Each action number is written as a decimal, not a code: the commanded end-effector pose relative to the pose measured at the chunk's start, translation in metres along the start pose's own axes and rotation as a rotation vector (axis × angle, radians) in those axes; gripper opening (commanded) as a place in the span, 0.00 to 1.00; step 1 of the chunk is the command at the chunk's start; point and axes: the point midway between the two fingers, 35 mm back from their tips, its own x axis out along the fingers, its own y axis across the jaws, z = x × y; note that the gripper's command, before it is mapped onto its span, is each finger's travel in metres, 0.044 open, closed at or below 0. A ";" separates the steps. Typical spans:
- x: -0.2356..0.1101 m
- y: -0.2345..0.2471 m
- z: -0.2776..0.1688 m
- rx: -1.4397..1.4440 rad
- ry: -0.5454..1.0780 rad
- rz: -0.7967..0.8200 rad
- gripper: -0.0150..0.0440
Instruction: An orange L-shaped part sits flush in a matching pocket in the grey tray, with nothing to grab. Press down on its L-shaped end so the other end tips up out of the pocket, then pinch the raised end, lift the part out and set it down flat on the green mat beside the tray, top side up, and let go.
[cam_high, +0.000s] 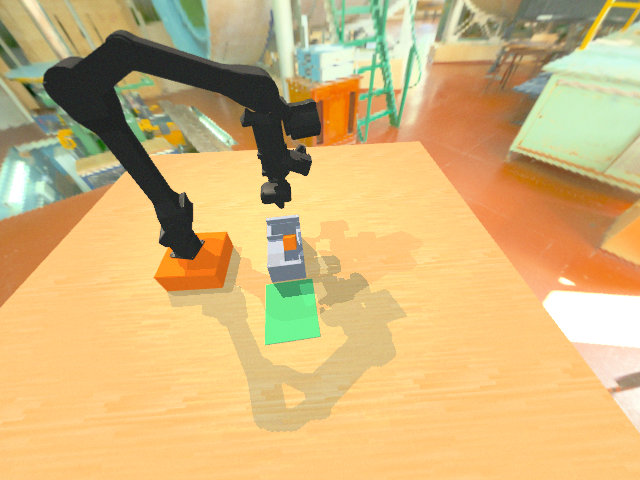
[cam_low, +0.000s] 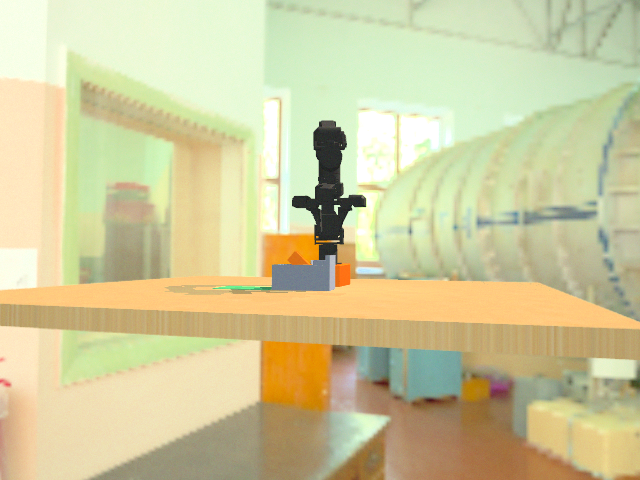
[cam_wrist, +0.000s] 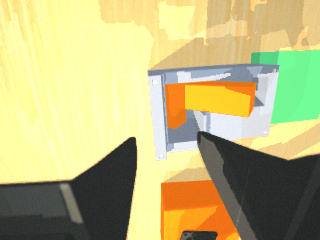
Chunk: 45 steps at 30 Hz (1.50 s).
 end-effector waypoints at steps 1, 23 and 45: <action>0.000 -0.008 0.003 0.161 -0.001 -0.001 0.73; -0.004 -0.077 0.011 1.542 -0.001 -0.020 0.73; 0.037 -0.078 0.011 1.542 -0.001 -0.020 0.73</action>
